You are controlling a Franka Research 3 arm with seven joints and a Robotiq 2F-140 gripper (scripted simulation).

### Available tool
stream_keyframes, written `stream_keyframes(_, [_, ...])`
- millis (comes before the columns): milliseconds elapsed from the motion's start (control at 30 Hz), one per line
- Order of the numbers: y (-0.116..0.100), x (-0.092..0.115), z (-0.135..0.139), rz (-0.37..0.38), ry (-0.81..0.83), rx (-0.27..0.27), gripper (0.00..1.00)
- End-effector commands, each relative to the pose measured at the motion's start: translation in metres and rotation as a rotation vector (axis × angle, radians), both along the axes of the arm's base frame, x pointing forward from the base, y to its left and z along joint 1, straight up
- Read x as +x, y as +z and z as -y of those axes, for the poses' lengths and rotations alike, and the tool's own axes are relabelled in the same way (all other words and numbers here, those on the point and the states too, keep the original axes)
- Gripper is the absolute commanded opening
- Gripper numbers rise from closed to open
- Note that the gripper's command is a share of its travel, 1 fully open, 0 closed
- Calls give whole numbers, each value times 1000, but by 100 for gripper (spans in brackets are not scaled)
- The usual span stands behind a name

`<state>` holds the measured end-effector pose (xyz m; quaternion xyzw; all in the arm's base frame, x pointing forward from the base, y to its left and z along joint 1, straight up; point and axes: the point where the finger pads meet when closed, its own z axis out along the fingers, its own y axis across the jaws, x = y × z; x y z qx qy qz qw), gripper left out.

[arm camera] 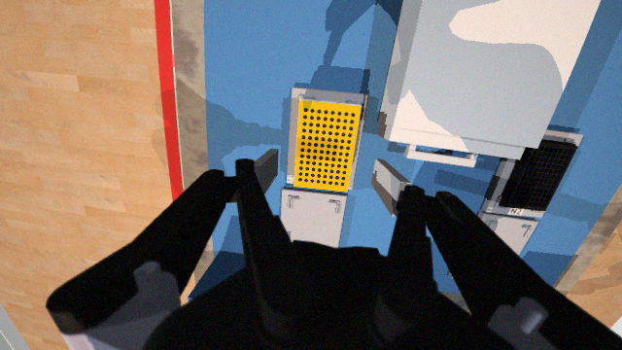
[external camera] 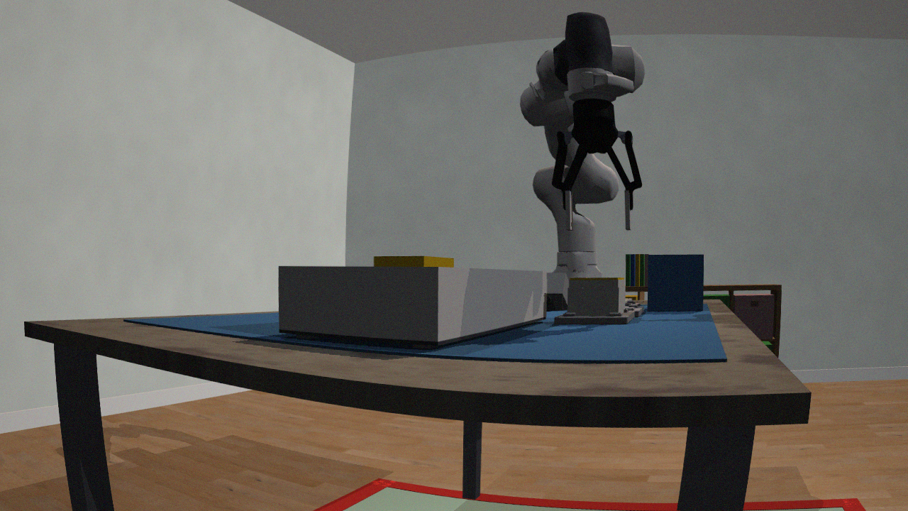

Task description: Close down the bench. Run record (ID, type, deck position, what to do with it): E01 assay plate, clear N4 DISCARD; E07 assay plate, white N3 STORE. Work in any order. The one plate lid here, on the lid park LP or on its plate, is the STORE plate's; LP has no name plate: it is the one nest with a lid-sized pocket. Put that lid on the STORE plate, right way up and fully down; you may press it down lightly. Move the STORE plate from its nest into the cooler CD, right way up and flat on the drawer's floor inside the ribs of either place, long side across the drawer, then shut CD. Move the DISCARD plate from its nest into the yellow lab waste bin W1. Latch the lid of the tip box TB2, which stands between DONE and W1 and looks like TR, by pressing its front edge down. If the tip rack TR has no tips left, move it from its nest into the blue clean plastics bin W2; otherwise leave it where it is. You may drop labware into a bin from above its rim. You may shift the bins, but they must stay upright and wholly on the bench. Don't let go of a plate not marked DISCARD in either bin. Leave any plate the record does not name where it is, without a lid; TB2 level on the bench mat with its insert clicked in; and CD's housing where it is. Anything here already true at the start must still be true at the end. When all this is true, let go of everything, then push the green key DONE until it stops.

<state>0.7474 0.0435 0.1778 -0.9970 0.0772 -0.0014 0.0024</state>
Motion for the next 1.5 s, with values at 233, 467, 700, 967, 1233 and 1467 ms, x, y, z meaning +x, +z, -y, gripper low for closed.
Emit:
stream_keyframes(233, [-13, 2, 1, 4, -6, -1, 66])
stream_keyframes(467, [-23, 2, 1, 4, -6, -1, 66])
stream_keyframes(700, [-29, 2, 1, 4, -6, -1, 66])
stream_keyframes(967, [-40, 2, 1, 4, -6, -1, 66])
stream_keyframes(1233, [-48, 2, 1, 4, -6, -1, 66])
stream_keyframes(1467, [-57, 2, 1, 4, -6, -1, 66])
